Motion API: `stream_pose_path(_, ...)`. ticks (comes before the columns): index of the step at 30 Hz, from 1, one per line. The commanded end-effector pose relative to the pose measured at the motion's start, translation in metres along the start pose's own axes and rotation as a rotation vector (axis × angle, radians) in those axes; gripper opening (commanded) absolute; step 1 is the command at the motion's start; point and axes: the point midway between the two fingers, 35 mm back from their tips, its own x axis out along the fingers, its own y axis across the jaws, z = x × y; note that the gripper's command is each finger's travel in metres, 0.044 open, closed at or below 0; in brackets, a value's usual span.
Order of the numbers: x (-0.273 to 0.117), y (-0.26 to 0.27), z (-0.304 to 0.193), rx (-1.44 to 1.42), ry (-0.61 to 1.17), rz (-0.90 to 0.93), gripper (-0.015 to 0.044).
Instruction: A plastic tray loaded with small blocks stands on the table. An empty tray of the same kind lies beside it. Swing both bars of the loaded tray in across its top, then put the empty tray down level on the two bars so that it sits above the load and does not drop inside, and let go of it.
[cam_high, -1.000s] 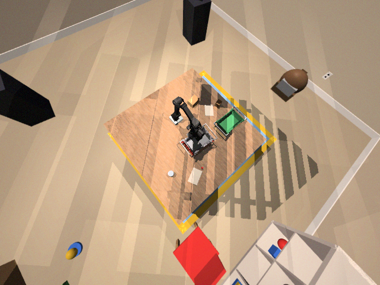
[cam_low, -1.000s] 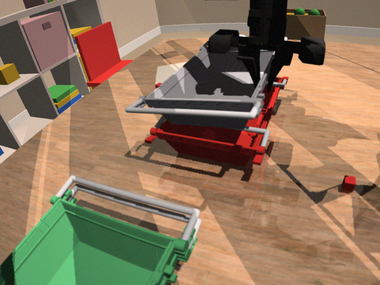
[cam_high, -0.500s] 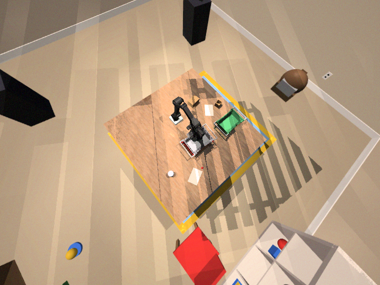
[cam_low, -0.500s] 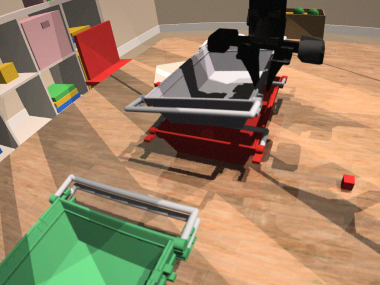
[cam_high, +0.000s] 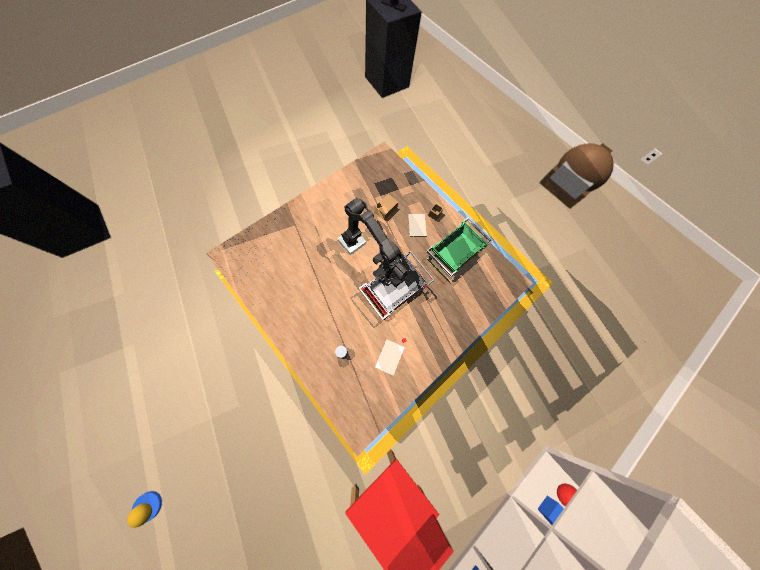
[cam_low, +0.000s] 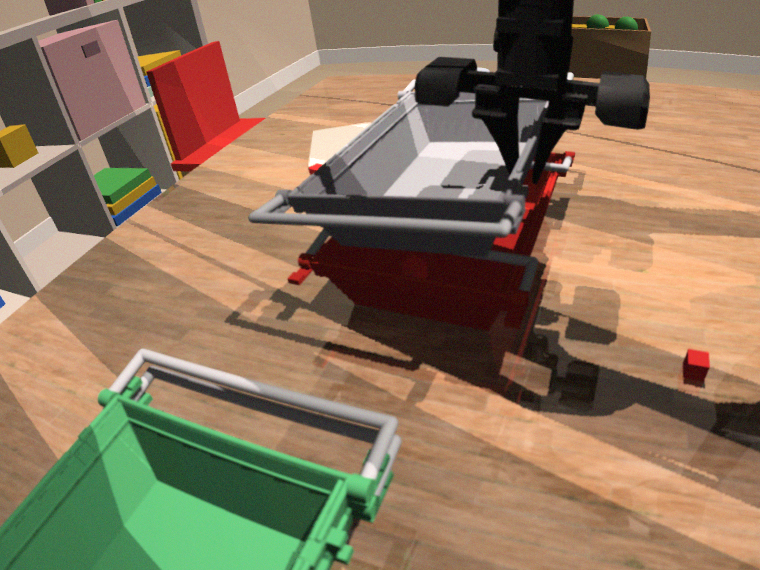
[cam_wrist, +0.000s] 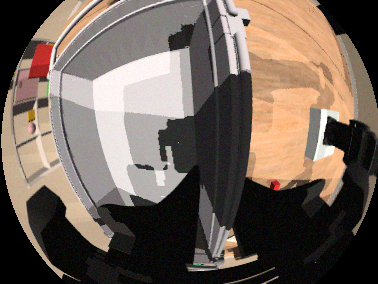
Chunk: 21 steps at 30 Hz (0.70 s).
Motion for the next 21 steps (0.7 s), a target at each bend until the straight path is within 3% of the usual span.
stream_pose_path(1,0.0076,-0.0080,-0.0003,0.005,0.000,-0.043,0.0088)
stream_pose_path(21,0.0076,-0.0080,-0.0003,0.005,0.000,-0.043,0.0381)
